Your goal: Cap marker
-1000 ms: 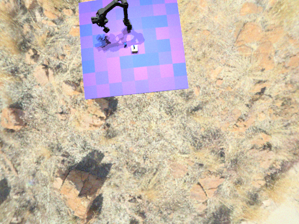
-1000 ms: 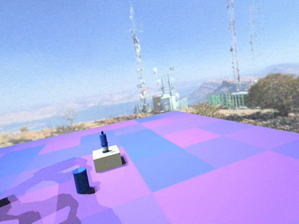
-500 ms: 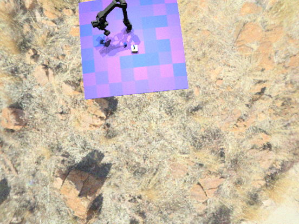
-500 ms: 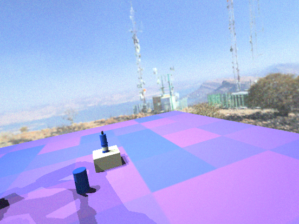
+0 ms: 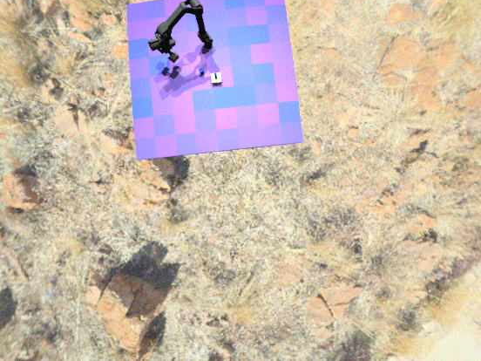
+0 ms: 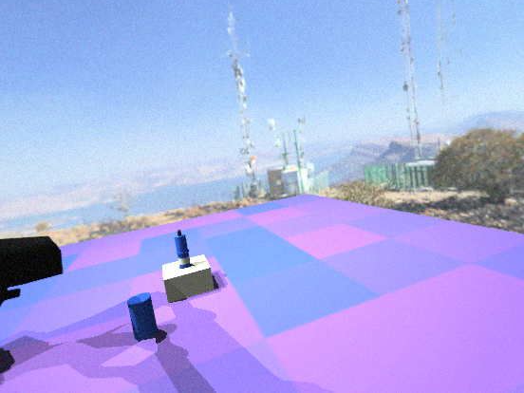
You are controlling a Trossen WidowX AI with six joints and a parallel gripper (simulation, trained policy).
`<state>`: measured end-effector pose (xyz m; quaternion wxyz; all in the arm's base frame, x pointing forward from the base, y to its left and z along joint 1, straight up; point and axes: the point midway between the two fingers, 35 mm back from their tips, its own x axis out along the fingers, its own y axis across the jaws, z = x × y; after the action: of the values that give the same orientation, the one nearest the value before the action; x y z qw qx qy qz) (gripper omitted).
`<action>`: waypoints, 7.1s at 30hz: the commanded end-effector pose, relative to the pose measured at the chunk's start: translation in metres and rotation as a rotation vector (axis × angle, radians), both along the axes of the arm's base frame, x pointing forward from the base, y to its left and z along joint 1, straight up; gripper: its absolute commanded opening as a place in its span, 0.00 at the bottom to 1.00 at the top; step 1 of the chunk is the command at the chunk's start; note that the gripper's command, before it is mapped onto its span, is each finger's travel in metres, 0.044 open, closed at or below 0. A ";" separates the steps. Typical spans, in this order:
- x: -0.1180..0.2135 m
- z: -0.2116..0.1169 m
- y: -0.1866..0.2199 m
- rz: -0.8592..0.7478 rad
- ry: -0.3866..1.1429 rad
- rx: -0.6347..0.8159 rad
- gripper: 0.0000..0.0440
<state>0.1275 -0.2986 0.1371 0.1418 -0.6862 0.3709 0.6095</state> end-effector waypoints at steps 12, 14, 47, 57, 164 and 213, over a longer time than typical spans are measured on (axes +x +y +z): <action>0.034 -0.003 0.012 0.033 -0.027 0.038 0.73; 0.039 -0.004 0.014 0.038 -0.030 0.043 0.73; 0.104 -0.011 0.069 0.120 -0.052 0.161 0.73; 0.117 -0.014 0.093 0.142 -0.044 0.211 0.73; 0.119 -0.046 0.224 0.536 0.166 0.388 0.05; 0.165 0.040 0.332 0.844 0.142 0.361 0.00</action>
<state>0.2932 0.0301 0.1766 -0.0258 -0.7020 -0.0417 0.7105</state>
